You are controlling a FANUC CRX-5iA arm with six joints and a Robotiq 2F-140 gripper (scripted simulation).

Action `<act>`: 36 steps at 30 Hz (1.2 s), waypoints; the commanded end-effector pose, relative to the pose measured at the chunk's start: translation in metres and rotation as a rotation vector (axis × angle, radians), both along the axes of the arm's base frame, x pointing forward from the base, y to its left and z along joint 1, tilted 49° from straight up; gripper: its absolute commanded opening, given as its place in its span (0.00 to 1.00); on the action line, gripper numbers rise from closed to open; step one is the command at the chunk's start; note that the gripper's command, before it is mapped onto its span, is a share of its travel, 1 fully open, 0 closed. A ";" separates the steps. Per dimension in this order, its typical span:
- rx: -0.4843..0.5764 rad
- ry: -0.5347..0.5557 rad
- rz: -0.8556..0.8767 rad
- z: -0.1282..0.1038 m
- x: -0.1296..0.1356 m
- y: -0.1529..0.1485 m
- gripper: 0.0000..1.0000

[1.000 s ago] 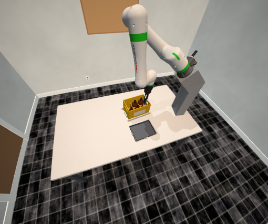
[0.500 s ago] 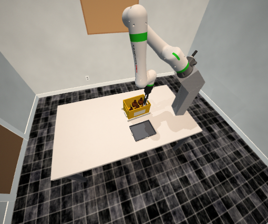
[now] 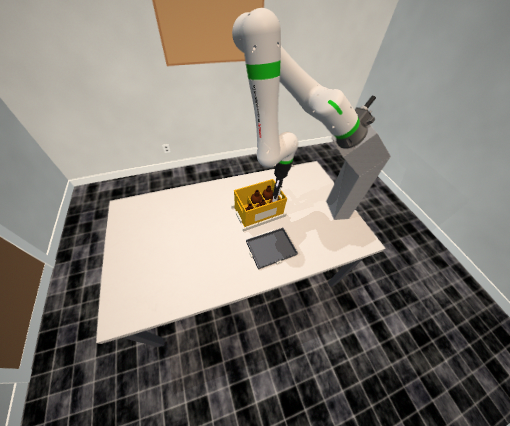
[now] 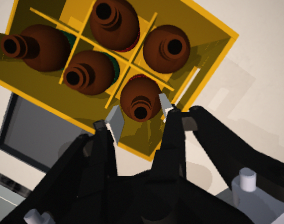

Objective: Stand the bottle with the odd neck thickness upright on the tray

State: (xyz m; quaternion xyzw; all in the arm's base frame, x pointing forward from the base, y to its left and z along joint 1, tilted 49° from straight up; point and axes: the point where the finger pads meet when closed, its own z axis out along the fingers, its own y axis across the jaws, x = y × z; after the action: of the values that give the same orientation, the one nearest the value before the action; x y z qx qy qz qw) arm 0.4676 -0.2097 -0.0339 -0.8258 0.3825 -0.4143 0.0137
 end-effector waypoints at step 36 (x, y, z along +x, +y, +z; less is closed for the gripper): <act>0.000 0.000 0.000 0.054 -0.057 0.024 0.44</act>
State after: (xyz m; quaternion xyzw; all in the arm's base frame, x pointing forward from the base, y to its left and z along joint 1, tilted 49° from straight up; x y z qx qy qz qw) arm 0.4137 -0.1870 0.0163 -0.8099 0.3695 -0.4547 0.0280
